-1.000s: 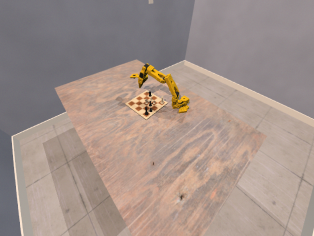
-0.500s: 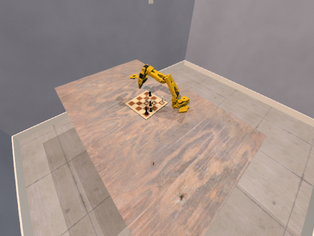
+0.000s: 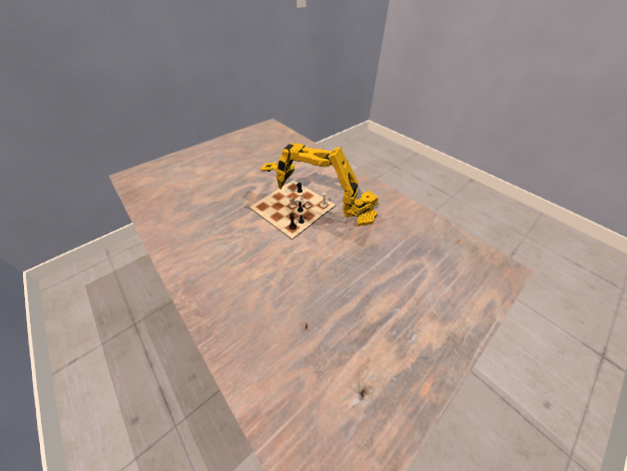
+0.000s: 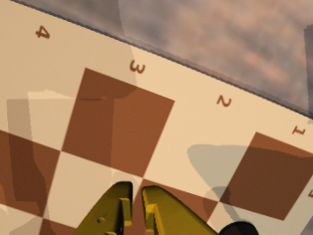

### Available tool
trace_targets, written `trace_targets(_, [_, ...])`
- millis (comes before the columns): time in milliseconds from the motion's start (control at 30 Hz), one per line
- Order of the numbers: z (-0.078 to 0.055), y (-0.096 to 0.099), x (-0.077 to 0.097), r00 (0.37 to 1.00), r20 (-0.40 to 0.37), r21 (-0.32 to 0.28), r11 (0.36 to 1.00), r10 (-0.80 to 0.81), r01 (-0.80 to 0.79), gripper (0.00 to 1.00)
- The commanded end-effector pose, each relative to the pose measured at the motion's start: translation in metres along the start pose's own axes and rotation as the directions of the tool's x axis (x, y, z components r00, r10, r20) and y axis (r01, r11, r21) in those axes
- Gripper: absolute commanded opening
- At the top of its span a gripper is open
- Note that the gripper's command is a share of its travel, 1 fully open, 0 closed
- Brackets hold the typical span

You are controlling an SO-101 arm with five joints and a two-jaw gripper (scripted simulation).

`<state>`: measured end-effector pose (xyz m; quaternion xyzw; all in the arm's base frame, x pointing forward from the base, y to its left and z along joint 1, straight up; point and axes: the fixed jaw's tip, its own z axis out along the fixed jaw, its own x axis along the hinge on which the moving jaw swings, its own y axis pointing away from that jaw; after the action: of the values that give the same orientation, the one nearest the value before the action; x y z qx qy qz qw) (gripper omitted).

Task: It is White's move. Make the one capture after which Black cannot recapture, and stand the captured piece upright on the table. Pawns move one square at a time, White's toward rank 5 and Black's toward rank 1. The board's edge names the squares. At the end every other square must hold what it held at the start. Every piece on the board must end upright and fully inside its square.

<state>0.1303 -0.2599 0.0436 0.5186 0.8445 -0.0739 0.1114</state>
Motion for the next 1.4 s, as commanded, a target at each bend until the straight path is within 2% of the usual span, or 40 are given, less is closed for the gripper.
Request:
trace_targets(0, [0.0058, -0.0029, 0.0009, 1.0, 0.026, 0.002, 1.0, 0.015, -0.015, 0.0])
trace_targets(233, [0.0128, -0.0029, 0.0027, 1.0, 0.026, 0.002, 1.0, 0.015, -0.015, 0.0])
trace_targets(1367, [0.0108, -0.0027, 0.0075, 1.0, 0.026, 0.002, 1.0, 0.014, -0.014, 0.0])
